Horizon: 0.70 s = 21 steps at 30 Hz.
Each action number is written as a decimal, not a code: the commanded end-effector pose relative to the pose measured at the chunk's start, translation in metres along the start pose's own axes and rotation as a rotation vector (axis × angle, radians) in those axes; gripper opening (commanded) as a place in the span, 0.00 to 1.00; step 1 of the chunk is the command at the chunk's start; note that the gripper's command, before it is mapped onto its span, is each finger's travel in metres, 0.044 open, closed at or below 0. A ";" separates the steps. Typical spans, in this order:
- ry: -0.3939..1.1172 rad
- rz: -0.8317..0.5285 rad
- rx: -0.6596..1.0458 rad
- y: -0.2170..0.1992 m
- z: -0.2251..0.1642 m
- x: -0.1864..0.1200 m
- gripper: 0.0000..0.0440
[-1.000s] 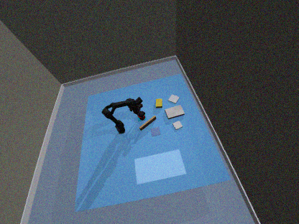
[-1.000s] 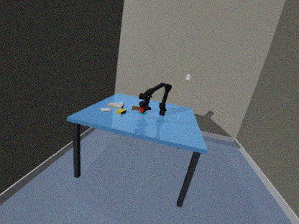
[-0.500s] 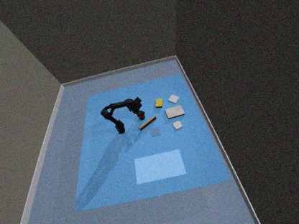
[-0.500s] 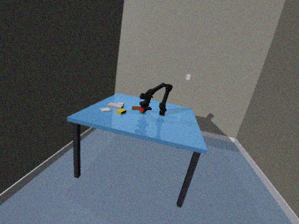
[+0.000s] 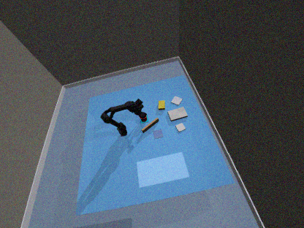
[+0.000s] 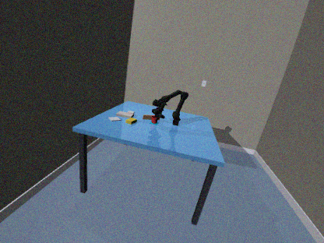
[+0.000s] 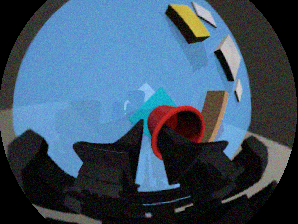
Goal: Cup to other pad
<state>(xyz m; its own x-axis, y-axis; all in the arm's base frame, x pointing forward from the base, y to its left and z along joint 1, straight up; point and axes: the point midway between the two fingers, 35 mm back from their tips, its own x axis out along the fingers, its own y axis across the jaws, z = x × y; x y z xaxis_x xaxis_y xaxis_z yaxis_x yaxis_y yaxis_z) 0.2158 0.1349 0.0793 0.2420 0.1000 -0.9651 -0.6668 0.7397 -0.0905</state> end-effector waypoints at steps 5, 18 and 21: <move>-0.036 0.003 0.009 0.000 0.001 -0.003 0.20; -0.092 0.013 0.040 0.001 -0.004 -0.013 0.27; -0.107 0.017 0.049 0.002 -0.005 -0.016 0.30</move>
<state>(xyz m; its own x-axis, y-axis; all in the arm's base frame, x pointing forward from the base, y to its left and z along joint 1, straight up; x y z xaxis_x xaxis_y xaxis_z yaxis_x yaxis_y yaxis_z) 0.2103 0.1322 0.0940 0.3103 0.1748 -0.9344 -0.6412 0.7642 -0.0700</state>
